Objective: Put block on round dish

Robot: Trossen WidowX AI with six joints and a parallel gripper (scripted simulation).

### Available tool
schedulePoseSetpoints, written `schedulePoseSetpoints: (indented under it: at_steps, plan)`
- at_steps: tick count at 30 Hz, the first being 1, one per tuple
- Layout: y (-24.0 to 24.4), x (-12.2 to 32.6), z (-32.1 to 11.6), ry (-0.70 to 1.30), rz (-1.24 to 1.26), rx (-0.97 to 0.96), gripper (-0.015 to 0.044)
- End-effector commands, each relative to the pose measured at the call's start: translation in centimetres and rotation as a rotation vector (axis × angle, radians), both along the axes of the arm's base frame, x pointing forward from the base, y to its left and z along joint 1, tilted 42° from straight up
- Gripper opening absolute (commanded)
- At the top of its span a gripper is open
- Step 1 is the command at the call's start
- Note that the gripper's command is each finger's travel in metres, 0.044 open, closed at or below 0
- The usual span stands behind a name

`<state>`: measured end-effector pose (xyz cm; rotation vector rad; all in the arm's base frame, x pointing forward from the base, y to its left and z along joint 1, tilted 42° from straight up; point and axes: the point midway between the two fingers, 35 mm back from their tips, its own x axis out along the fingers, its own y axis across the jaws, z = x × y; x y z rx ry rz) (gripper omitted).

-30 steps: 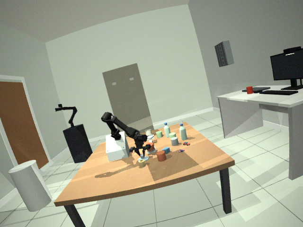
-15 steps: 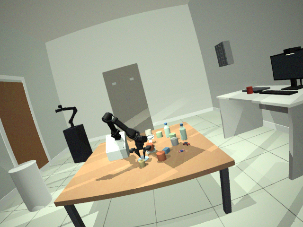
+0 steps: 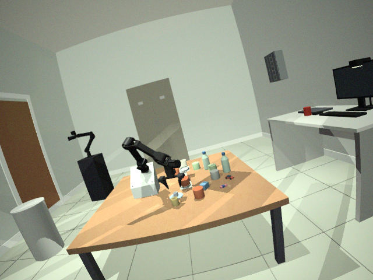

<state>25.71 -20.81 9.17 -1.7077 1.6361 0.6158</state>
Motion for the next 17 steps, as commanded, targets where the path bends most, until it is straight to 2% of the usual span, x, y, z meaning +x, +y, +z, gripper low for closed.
schedulePoseSetpoints:
  at_steps: [1,6,17]
  plan:
    - [0.4,-0.4,0.7,0.004,-0.011,-0.002,0.0440]
    - [3.1,-0.8,3.7,-0.005,0.000,-0.003,0.0440]
    - [3.3,-0.8,3.9,-0.006,0.000,-0.003,0.0440]
